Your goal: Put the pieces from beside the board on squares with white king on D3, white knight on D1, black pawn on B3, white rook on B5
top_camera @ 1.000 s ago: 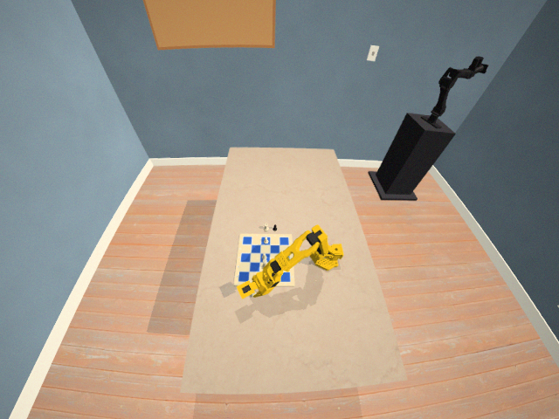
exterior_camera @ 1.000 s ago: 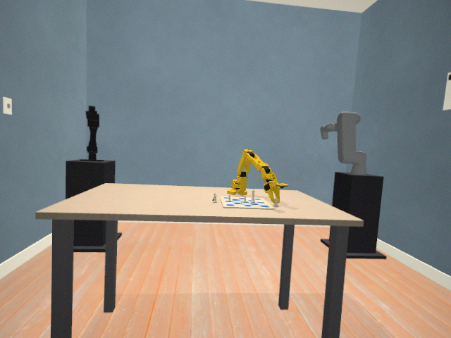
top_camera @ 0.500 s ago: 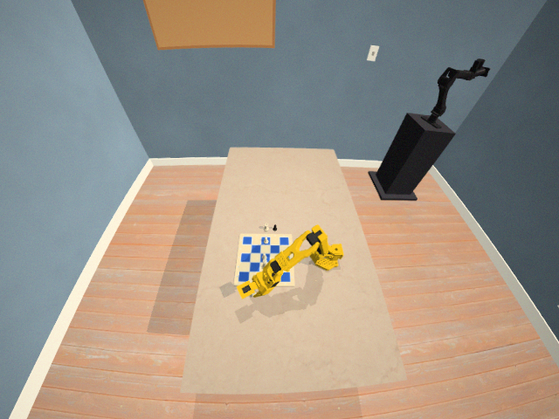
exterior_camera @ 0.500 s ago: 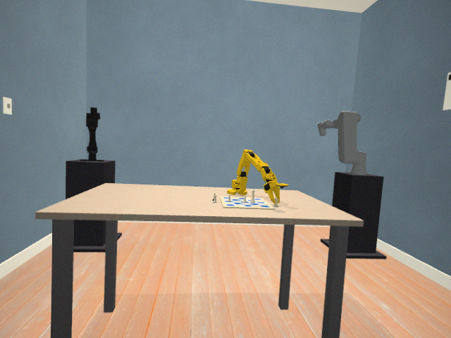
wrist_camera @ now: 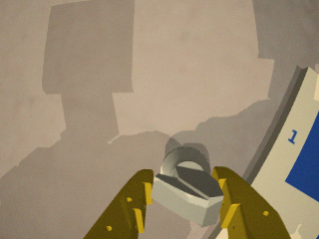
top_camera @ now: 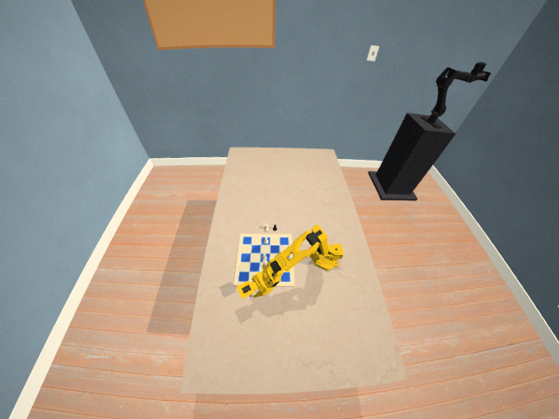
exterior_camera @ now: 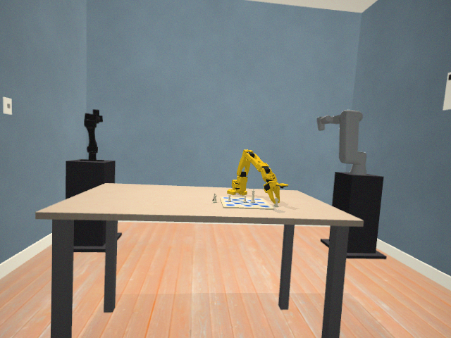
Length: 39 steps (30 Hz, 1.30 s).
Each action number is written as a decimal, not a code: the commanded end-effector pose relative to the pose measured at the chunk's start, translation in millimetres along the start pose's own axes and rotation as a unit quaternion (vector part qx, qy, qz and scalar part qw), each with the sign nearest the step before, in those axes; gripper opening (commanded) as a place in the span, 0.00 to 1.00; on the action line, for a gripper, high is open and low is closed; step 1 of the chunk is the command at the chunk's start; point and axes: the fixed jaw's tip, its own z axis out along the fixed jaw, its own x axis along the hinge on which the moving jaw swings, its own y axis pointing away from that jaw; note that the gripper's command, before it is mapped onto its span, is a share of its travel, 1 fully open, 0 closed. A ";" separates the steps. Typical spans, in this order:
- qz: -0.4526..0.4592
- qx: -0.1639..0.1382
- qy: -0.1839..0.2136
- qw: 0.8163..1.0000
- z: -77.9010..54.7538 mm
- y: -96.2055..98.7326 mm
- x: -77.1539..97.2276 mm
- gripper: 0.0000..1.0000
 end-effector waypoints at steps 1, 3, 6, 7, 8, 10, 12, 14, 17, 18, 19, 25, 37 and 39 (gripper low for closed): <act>-0.001 -0.002 0.009 1.000 0.5 1.9 4.6 0.13; -0.001 -0.002 0.009 1.000 0.5 1.5 4.6 0.13; -0.001 -0.001 0.009 1.000 0.5 0.6 4.5 0.13; -0.001 -0.001 0.009 1.000 0.5 0.3 4.5 0.13; -0.001 0.000 0.009 1.000 0.6 0.0 4.5 0.13; -0.001 0.000 0.009 1.000 0.6 0.0 4.5 0.13; -0.001 0.000 0.009 1.000 0.6 -0.4 4.5 0.13; -0.001 0.000 0.009 1.000 0.6 -0.5 4.5 0.13; -0.001 0.000 0.009 1.000 0.5 -0.7 4.5 0.13; -0.001 0.001 0.009 1.000 0.4 -1.0 4.4 0.13; 0.000 0.001 0.009 1.000 0.2 -1.4 4.3 0.13; 0.003 0.003 0.009 1.000 -0.7 -3.1 3.8 0.13; 0.004 0.004 0.009 1.000 -1.7 -4.5 2.4 0.13; 0.005 0.004 0.009 1.000 -1.9 -4.7 2.1 0.13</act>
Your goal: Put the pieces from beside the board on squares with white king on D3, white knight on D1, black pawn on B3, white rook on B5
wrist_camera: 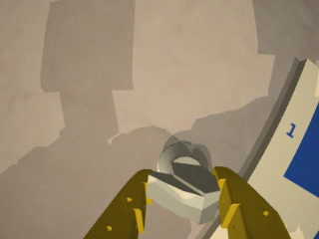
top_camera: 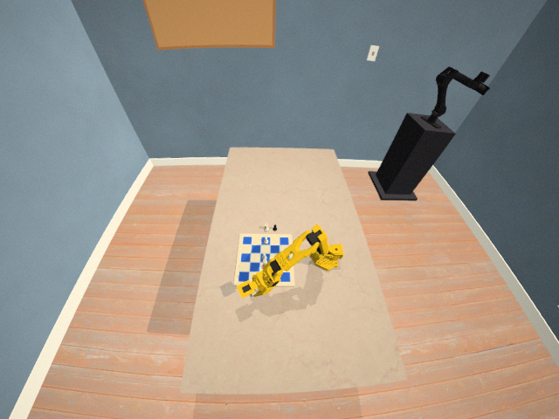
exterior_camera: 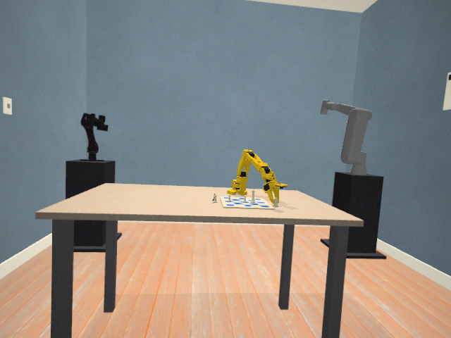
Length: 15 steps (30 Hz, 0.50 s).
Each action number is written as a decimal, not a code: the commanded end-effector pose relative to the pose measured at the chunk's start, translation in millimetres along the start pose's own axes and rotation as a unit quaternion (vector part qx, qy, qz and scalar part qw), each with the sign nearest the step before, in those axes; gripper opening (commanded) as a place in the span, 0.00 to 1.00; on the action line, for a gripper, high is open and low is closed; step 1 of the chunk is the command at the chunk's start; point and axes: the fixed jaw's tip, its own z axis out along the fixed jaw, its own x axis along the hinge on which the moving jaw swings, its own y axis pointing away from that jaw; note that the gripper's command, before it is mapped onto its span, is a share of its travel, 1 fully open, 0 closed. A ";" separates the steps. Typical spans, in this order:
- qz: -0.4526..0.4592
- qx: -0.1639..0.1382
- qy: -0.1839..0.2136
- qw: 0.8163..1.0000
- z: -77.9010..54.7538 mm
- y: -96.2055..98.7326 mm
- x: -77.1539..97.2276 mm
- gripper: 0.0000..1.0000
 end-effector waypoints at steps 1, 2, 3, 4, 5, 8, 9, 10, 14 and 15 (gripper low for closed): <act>0.002 0.002 0.001 1.000 -1.9 -2.6 -0.6 0.13; 0.002 0.002 0.001 1.000 -1.9 -2.6 -0.6 0.13; 0.002 0.002 0.001 1.000 -1.9 -2.6 -0.6 0.13; 0.002 0.002 0.001 1.000 -1.9 -2.6 -0.6 0.13; 0.002 0.002 0.001 1.000 -1.9 -2.6 -0.6 0.13; 0.002 0.002 0.001 1.000 -1.9 -2.6 -0.6 0.13; 0.002 0.002 0.001 1.000 -1.9 -2.6 -0.6 0.13; 0.002 0.002 0.001 1.000 -1.9 -2.6 -0.6 0.13; 0.002 0.002 0.001 1.000 -1.9 -2.6 -0.6 0.12; 0.002 0.002 0.001 1.000 -1.9 -2.6 -0.6 0.11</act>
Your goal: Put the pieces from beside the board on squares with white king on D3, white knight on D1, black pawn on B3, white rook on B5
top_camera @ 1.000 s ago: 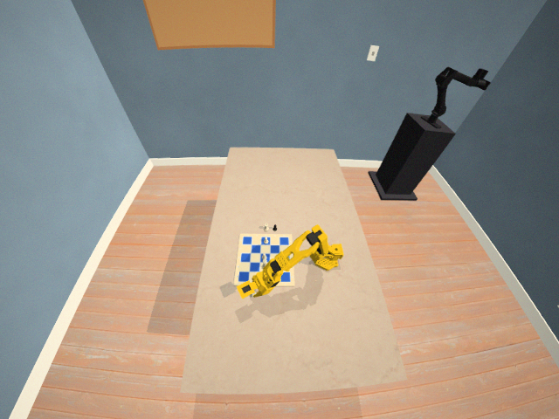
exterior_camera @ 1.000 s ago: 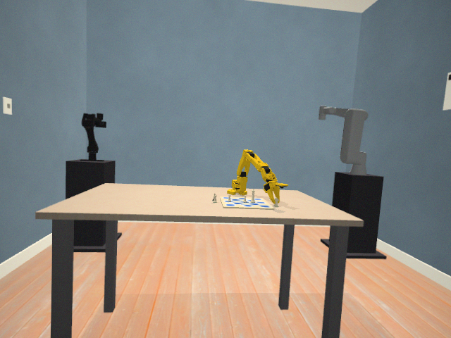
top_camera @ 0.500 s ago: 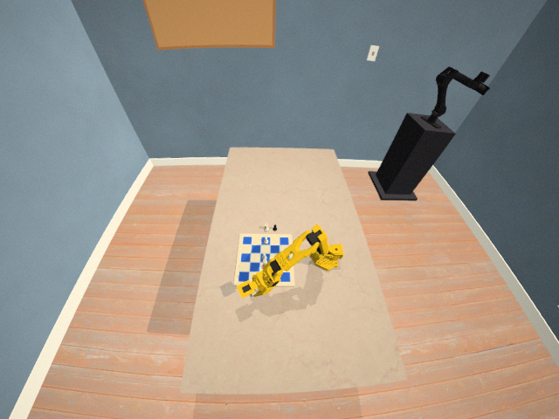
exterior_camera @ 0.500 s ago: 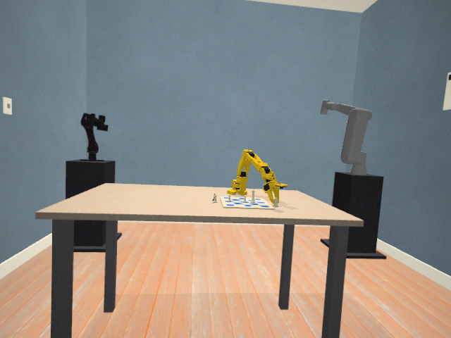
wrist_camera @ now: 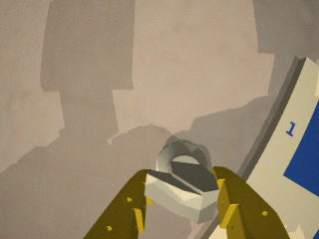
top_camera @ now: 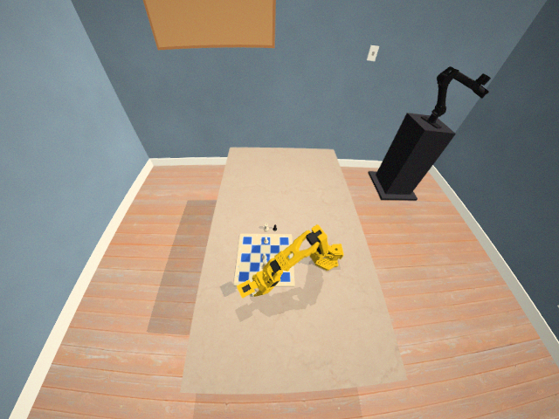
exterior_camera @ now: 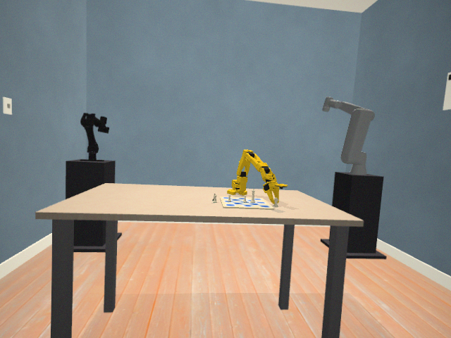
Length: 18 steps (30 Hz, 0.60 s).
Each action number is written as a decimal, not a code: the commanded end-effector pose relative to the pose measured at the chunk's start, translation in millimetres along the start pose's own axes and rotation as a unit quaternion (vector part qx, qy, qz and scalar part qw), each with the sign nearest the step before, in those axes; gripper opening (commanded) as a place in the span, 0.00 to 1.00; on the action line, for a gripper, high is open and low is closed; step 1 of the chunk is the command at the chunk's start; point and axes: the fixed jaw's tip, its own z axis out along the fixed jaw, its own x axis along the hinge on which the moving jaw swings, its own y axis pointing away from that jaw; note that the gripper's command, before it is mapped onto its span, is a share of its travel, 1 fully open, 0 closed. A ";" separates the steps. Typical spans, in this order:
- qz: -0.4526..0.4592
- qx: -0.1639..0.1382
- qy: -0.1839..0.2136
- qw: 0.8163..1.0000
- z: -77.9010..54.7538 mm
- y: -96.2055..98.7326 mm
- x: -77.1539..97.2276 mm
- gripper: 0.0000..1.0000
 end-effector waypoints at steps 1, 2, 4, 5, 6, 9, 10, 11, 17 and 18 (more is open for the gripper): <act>0.001 0.002 -0.001 1.000 -1.9 -2.2 -1.2 0.10; 0.001 0.002 -0.001 1.000 -1.9 -2.2 -1.2 0.10; 0.001 0.002 -0.001 1.000 -1.9 -2.2 -1.2 0.08; 0.001 0.002 -0.001 1.000 -1.9 -2.2 -1.2 0.07; 0.001 0.002 -0.001 1.000 -1.9 -2.2 -1.2 0.07; 0.001 0.002 -0.001 1.000 -1.9 -2.2 -1.2 0.06; 0.001 0.002 -0.001 1.000 -1.9 -2.2 -1.2 0.05; 0.001 0.002 -0.001 1.000 -1.9 -2.2 -1.2 0.04; 0.001 0.002 -0.001 1.000 -1.9 -2.2 -1.2 0.01; 0.001 0.002 -0.001 1.000 -1.9 -2.2 -1.2 0.00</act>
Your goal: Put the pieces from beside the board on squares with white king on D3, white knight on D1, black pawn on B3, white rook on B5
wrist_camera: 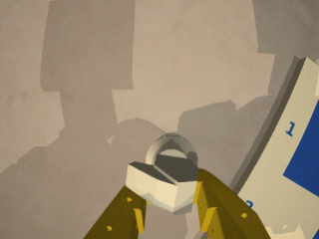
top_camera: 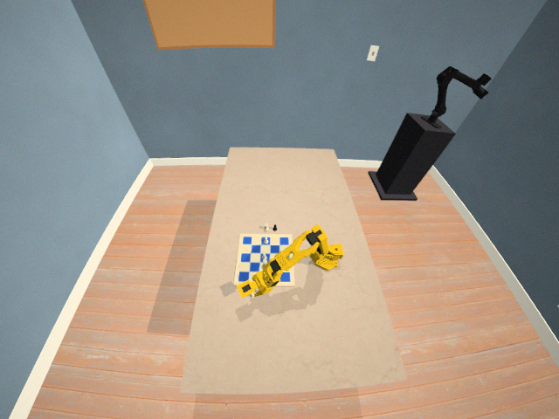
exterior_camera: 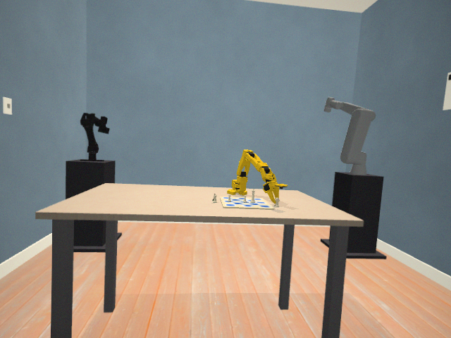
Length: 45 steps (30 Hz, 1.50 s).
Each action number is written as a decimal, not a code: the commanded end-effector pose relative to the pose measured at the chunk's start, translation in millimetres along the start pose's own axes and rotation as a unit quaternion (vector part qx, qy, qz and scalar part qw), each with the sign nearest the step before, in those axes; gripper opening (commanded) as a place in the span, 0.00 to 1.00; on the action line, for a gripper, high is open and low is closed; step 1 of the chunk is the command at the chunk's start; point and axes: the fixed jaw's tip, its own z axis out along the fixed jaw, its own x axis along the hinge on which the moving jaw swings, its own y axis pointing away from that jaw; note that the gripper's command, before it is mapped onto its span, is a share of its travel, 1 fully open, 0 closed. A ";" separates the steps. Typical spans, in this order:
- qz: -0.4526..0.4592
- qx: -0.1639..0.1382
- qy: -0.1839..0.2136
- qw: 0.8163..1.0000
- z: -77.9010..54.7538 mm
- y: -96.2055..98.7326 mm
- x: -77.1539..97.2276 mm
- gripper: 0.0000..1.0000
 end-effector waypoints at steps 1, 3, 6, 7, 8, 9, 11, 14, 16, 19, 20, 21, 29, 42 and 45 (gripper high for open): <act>0.001 0.001 -0.001 1.000 -1.9 -2.0 -1.2 0.00; 0.001 0.001 -0.001 1.000 -1.9 -2.0 -1.2 0.00; 0.001 0.001 -0.001 1.000 -1.9 -2.0 -1.2 0.00; 0.001 0.001 -0.001 1.000 -1.9 -2.0 -1.2 0.00; 0.001 0.001 -0.001 1.000 -1.9 -2.0 -1.2 0.00; 0.001 0.001 -0.001 1.000 -1.9 -2.0 -1.2 0.00; 0.001 0.001 -0.001 1.000 -1.9 -2.0 -1.2 0.00; 0.001 0.001 -0.001 1.000 -1.9 -2.0 -1.2 0.00; 0.001 0.001 -0.001 1.000 -1.9 -2.0 -1.2 0.00; 0.001 0.001 -0.001 1.000 -1.9 -2.0 -1.2 0.00; 0.001 0.001 -0.001 1.000 -1.9 -2.0 -1.2 0.00; 0.001 0.001 -0.001 1.000 -1.9 -2.0 -1.2 0.00; 0.001 0.002 -0.001 1.000 -2.6 -2.1 -1.6 0.00; 0.001 0.003 -0.001 1.000 -16.0 -4.0 -9.5 0.00; 0.001 0.003 -0.001 1.000 -22.8 -4.0 -13.5 0.00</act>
